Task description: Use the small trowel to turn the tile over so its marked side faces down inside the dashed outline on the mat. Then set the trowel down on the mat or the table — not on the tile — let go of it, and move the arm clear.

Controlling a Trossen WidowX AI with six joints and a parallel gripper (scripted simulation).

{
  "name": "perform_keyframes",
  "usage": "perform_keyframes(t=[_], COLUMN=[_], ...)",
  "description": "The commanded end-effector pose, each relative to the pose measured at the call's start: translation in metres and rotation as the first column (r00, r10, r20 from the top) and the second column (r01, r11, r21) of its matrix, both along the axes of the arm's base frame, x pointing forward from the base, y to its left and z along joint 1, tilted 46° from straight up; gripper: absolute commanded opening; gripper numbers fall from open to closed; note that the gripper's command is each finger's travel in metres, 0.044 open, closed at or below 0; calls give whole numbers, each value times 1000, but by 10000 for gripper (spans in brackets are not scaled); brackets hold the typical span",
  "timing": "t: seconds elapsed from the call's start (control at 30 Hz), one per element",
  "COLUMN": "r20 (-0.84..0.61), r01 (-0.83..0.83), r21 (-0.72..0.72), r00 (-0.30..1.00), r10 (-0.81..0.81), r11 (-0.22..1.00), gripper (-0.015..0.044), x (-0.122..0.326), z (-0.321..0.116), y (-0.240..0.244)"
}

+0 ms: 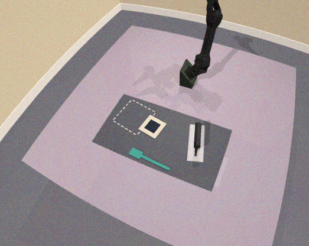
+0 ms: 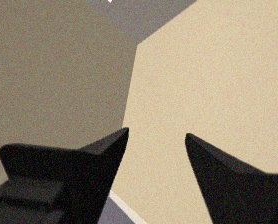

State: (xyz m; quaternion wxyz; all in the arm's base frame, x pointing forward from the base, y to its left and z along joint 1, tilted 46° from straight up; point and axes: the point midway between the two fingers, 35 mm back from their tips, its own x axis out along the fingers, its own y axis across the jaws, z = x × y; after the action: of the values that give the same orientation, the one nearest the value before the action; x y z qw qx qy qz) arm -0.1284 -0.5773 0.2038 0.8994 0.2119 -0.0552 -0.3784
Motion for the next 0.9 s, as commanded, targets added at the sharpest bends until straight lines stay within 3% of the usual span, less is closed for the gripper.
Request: perform_keyframes(t=[0.0, 0.43, 0.87], r20=[64, 243, 354], r01=[-40, -198, -351], r21=[88, 375, 627], r00=[997, 964, 924], r10=[34, 110, 147], r11=[995, 906, 695], gripper=[270, 270, 270], x=[35, 167, 294], z=[1, -10, -18], y=[-5, -4, 33])
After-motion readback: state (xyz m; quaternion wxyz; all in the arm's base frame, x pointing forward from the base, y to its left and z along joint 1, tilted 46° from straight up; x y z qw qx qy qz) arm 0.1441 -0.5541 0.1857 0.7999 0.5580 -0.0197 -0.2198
